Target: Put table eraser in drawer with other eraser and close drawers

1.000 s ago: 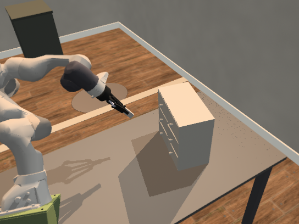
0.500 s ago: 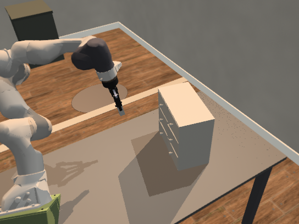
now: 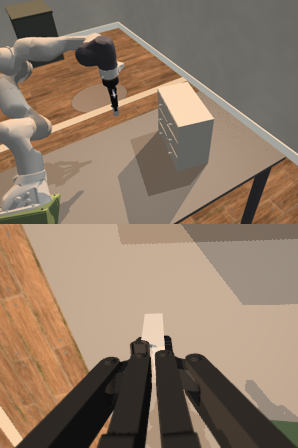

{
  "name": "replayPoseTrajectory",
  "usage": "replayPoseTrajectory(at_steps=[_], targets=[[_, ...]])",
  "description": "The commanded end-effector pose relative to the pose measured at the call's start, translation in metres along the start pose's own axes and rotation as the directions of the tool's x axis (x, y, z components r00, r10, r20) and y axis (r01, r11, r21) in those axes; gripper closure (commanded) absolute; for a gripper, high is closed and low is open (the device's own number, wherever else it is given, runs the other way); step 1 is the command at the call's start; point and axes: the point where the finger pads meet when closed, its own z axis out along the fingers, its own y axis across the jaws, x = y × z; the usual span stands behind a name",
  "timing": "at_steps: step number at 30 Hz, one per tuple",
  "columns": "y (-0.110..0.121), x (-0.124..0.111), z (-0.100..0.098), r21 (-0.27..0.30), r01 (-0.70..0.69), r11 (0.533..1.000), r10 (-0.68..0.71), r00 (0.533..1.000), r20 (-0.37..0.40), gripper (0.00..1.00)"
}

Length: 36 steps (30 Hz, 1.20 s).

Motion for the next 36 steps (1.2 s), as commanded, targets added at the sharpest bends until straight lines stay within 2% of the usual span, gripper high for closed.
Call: replayPoseTrajectory(at_steps=[1,18,19,36], targets=[[-0.0004,-0.0031,-0.0004,0.004,-0.023,1.000,0.023,1.000,0.012,1.00],[-0.0004,-0.0031,-0.0004,0.004,-0.023,1.000,0.023,1.000,0.012,1.00],[-0.0011,-0.0028,0.0005,0.003,-0.015,1.000,0.015,1.000,0.010,0.00],[-0.0011,-0.0028,0.0005,0.003,-0.015,1.000,0.015,1.000,0.010,0.00]])
